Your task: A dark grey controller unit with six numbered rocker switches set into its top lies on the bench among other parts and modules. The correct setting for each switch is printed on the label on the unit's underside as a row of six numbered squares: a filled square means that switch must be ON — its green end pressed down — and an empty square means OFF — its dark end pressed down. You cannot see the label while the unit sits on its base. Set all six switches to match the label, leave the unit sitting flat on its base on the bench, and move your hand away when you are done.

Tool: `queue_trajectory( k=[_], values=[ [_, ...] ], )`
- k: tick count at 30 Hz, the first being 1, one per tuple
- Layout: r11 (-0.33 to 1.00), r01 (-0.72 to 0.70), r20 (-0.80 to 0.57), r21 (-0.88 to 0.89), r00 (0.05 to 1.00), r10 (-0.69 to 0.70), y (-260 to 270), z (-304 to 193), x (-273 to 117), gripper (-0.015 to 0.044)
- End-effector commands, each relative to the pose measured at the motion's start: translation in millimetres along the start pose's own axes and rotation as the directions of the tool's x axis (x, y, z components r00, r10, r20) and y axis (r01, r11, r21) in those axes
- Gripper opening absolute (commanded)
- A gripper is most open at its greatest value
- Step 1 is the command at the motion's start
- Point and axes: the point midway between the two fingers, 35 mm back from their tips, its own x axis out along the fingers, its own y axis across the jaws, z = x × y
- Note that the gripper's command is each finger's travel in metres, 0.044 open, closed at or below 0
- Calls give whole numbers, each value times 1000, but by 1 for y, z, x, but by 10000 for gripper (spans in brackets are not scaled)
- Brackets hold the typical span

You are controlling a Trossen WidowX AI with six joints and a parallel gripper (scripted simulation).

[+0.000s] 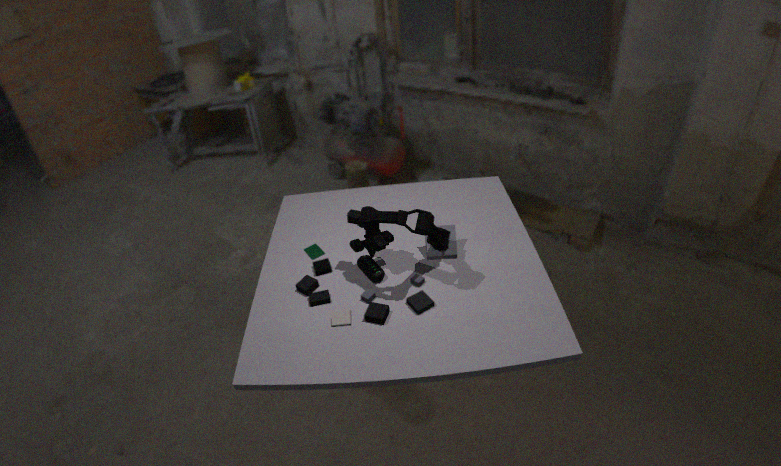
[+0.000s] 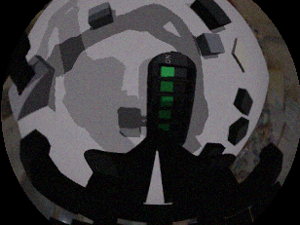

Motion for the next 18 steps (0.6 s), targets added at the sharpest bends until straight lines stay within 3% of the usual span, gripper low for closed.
queue_trajectory(
  k=[1,18],
  values=[
    [994,-107,-12,-17,994,107,-30,36,-7,0],
    [988,-153,-19,-21,988,152,-39,53,2,0]
  ],
)
